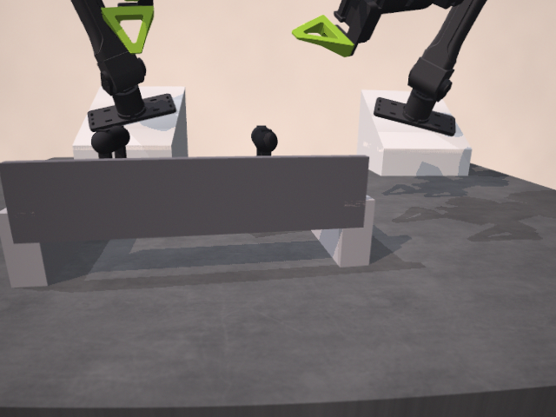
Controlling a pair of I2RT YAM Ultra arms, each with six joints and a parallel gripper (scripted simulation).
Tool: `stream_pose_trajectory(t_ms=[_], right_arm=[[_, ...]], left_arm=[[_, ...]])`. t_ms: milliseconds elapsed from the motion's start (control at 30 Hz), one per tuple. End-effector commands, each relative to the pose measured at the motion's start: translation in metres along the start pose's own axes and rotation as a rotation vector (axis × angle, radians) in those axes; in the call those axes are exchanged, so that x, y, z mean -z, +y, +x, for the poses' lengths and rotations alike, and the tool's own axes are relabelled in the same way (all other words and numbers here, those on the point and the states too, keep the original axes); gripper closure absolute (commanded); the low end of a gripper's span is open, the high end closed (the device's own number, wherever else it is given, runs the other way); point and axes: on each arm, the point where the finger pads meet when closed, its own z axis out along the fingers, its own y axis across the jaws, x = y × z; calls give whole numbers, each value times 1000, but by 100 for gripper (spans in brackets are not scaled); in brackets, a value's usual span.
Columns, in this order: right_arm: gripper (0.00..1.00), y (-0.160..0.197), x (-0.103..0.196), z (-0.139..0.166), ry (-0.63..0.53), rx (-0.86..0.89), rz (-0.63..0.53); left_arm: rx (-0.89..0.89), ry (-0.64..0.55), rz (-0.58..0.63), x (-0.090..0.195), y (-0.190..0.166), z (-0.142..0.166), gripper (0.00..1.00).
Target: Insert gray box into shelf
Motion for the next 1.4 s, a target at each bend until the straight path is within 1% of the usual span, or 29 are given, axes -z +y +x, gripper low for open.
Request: stream_pose_trajectory(t_ms=[0,233,300,333,367,567,733,800,867,900,933,1167,1367], right_arm=[[0,-13,5,-8,-7,121,26],[0,-32,3,-15,-11,272,73],[0,-32,3,-15,-11,272,73],[0,-23,7,-16,-13,276,46],[0,-37,1,-16,-13,307,81],[0,-54,1,-22,-8,436,129],[0,-68,0,-26,1,542,168],[0,-74,-1,-27,6,583,184],[0,-74,-1,-27,6,583,184],[0,-65,2,-28,-1,589,157],[0,-78,-2,-29,7,617,190],[0,-100,-2,-34,35,765,254],[0,-117,-2,-38,63,885,297]], left_arm=[[259,47,64,-10,-1,-6,0],[567,169,188,-27,-39,-8,0],[567,169,188,-27,-39,-8,0],[631,195,203,-27,-42,-9,0],[672,220,224,-30,-51,-9,0],[902,370,298,-36,-84,-14,0],[1069,514,333,-37,-110,-18,0],[1129,574,339,-36,-120,-20,0],[1129,574,339,-36,-120,-20,0],[1158,605,341,-36,-125,-21,0],[1186,636,341,-35,-130,-22,0],[1352,858,308,-27,-160,-30,0],[1457,1037,229,-18,-180,-36,0]])
